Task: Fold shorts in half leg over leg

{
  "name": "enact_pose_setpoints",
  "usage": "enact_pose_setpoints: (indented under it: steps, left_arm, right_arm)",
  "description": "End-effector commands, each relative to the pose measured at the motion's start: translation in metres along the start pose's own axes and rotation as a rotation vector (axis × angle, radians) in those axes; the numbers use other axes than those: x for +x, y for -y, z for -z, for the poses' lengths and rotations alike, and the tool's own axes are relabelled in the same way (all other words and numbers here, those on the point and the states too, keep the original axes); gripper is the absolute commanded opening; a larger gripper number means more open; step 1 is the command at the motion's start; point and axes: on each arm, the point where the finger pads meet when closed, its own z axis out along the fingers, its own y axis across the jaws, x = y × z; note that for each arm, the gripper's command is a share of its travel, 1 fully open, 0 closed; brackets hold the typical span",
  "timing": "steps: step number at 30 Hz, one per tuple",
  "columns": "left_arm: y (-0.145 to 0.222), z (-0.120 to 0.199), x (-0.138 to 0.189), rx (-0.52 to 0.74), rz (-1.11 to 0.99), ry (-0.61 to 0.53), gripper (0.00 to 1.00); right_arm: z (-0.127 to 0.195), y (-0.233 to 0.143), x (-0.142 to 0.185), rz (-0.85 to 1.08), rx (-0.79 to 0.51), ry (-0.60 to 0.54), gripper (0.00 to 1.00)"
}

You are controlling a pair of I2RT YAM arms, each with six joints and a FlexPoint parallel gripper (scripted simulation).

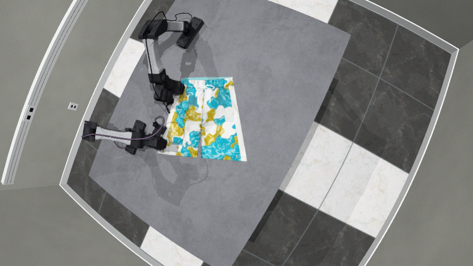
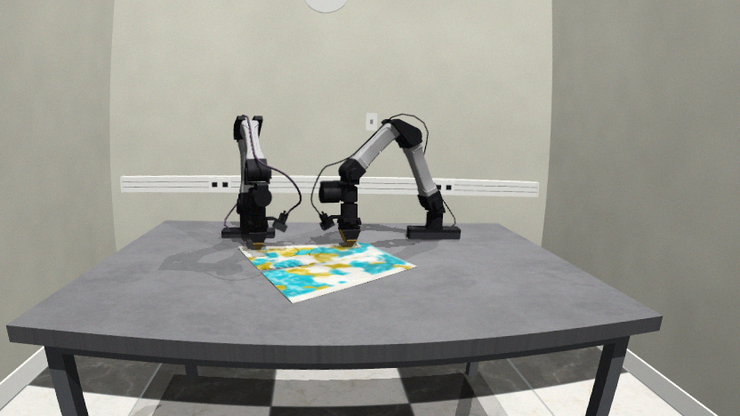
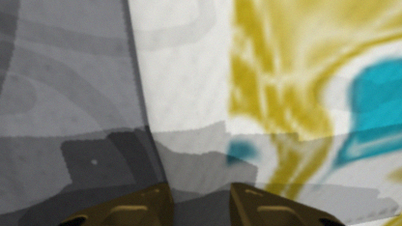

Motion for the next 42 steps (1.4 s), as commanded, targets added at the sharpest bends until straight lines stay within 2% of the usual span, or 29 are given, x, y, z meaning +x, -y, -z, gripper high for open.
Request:
enact_pose_setpoints:
  steps: [1,2,3,4,5,6,18,19,33,34,42]
  left_arm:
    - [-0.011,-0.015,0.006,-0.033,0.013,-0.025,0.26]
    - [-0.011,-0.015,0.006,-0.033,0.013,-0.025,0.26]
    - [-0.019,-0.015,0.006,-0.105,0.032,-0.026,0.26]
    - [-0.016,-0.015,0.005,-0.126,0.022,-0.026,0.26]
    - [-0.019,-0.015,0.004,-0.147,0.025,-0.025,0.26]
    - [-0.015,-0.017,0.006,-0.094,0.019,-0.030,0.26]
    - [-0.020,-0.019,0.007,-0.094,0.012,-0.031,0.26]
    - [-0.020,-0.019,0.008,-0.094,0.013,-0.032,0.16]
    - [-0.026,-0.022,0.009,-0.105,0.019,-0.037,0.16]
    - [-0.027,-0.022,0.009,-0.105,0.019,-0.037,0.16]
    - [-0.028,-0.023,0.010,-0.105,0.021,-0.039,0.16]
  right_arm:
    - [-0.013,0.005,0.004,-0.005,0.020,-0.014,0.26]
    - [-0.013,0.005,0.004,-0.005,0.020,-0.014,0.26]
    - [-0.007,0.017,0.002,-0.014,0.135,-0.019,0.26]
    - [-0.008,0.015,0.003,-0.013,0.128,-0.019,0.26]
    - [-0.012,0.007,0.004,0.001,0.067,-0.017,0.26]
    - [-0.013,0.006,0.005,-0.005,0.060,-0.018,0.26]
    - [-0.015,0.006,0.006,-0.006,0.048,-0.020,0.26]
    - [-0.015,0.006,0.006,-0.005,0.049,-0.020,0.16]
    - [-0.019,0.009,0.008,-0.005,0.045,-0.030,0.16]
    - [-0.013,0.022,0.006,-0.006,0.076,-0.026,0.16]
    - [-0.020,0.010,0.008,-0.007,0.041,-0.030,0.16]
